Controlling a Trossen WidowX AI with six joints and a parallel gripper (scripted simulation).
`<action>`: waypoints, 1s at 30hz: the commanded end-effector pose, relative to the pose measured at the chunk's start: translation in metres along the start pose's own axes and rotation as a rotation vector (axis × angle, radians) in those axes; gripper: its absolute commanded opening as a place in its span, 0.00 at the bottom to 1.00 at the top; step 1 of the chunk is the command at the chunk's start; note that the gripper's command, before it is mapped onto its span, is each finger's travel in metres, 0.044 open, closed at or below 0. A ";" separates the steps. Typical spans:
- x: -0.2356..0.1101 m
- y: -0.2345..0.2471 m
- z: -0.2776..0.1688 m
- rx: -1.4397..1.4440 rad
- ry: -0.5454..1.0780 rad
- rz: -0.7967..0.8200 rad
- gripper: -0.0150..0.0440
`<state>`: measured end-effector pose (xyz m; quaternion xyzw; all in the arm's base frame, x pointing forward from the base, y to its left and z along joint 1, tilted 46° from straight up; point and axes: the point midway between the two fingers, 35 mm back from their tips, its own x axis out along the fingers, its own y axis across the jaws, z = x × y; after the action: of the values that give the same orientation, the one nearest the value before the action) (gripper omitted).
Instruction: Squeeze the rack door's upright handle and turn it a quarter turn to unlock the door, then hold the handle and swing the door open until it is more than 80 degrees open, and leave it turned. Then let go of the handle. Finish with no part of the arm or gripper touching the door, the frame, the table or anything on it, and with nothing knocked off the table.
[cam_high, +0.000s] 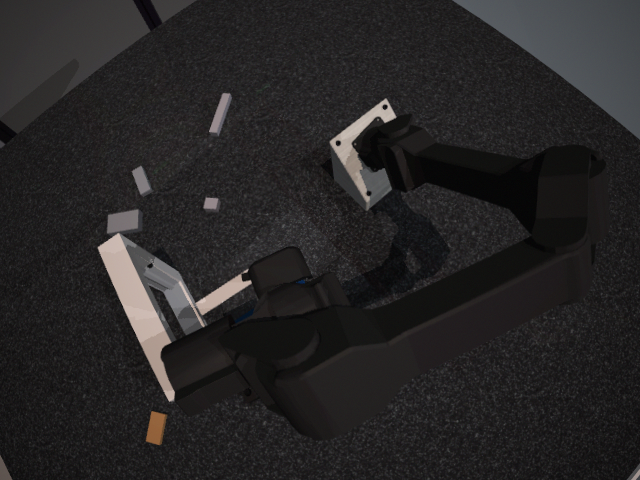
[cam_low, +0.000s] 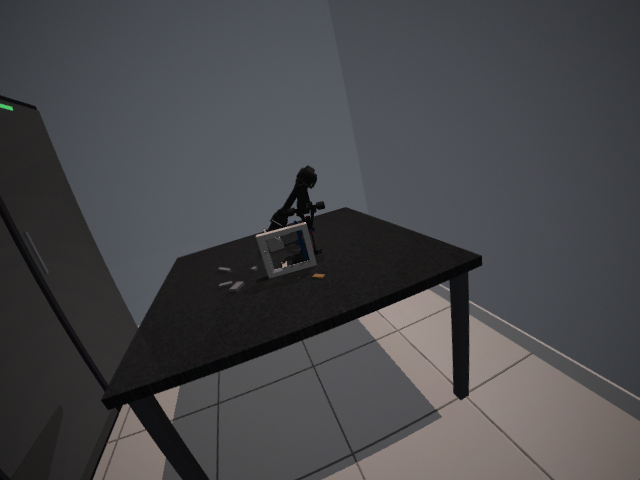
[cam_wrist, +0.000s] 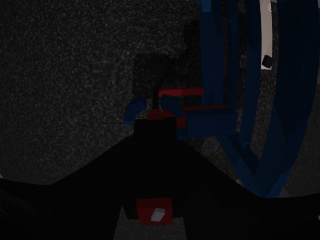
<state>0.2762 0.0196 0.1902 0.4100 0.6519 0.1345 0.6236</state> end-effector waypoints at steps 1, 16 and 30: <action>0.000 0.000 0.000 0.013 0.000 0.003 0.41; -0.010 0.000 0.000 0.023 -0.030 0.006 0.74; -0.036 0.000 -0.001 0.049 -0.108 0.011 0.74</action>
<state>0.2727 -0.0002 0.2095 0.4315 0.6262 0.1085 0.6402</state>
